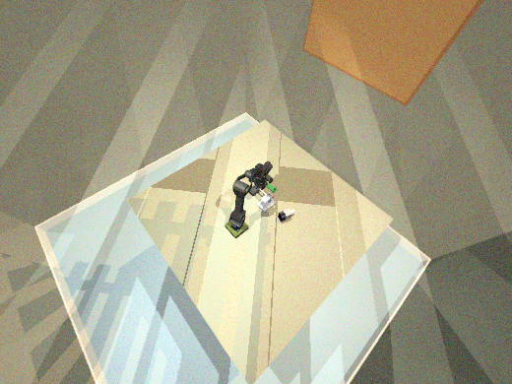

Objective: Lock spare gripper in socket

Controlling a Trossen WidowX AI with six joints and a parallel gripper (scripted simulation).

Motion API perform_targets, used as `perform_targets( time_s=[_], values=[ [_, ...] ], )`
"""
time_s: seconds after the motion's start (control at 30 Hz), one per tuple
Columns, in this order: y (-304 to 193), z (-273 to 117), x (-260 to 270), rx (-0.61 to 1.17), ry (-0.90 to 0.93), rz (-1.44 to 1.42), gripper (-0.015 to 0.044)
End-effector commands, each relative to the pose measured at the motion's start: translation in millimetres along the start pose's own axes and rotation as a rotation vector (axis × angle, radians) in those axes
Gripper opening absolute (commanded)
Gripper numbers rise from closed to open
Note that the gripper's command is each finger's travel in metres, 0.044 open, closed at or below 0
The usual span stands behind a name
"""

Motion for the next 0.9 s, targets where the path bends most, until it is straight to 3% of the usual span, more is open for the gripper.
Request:
perform_targets(
  time_s=[0.0,0.13,0.47,0.87],
  values=[
    [-0.6,1.1,0.5,0.003,0.001,-0.001,0.009],
    [-0.6,1.1,0.5,0.003,0.001,-0.001,0.0],
    [-0.7,1.0,0.3,0.001,0.001,-0.001,0.0],
    [3.1,-7.9,-0.5,-0.128,-0.008,-0.006,0.0]
  ],
)
Point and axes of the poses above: the point midway between the two fingers, 35 mm back from their tips, its own z axis out along the fingers, its own x axis across the jaws, y = z × x, the point moved 3 cm from there along -z, back along the fingers, and after that the axes turned 5 degrees about -z, right-handed, at the moved point
